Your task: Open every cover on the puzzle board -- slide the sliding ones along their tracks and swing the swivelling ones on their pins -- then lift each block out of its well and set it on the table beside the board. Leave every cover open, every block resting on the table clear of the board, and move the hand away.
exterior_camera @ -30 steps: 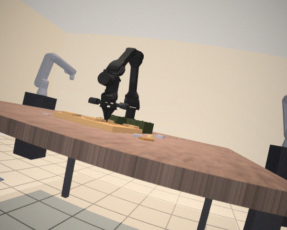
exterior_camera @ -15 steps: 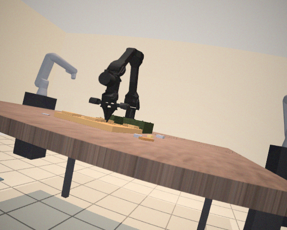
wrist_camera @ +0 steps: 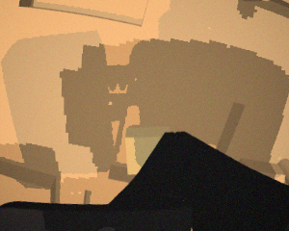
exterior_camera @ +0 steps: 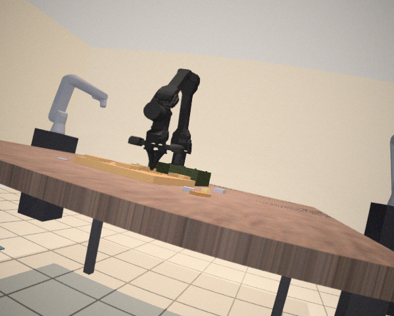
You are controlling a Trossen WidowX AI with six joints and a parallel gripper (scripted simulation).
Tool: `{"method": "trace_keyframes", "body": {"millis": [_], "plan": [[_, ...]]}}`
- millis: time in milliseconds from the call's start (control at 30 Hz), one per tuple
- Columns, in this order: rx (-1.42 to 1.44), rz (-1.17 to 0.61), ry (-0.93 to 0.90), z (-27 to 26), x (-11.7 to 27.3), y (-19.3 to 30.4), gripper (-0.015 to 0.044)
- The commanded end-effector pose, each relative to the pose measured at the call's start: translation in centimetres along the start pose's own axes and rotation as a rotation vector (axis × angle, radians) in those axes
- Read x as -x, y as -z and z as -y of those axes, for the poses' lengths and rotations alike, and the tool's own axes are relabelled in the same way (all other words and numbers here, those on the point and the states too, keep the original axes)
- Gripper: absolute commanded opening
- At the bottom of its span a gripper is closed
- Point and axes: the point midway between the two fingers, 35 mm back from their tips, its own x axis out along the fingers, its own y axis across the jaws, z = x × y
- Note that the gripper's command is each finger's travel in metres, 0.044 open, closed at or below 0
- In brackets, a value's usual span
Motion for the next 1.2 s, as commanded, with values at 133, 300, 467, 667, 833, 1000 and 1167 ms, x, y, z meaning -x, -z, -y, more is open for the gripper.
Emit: {"method": "trace_keyframes", "body": {"millis": [133,300,467,667,833,1000,1167], "plan": [[-0.008,0.007,0.013,-0.71,0.35,0.77,0.0],[-0.01,0.009,0.017,-1.13,0.46,1.13,0.0],[-0.01,0.009,0.017,-1.14,0.46,1.14,0.0],[-0.01,0.009,0.017,-1.14,0.46,1.14,0.0],[-0.01,0.009,0.017,-1.14,0.46,1.14,0.0],[-0.01,0.009,0.017,-1.14,0.46,1.14,0.0],[-0.01,0.009,0.017,-1.14,0.46,1.14,0.0]]}}
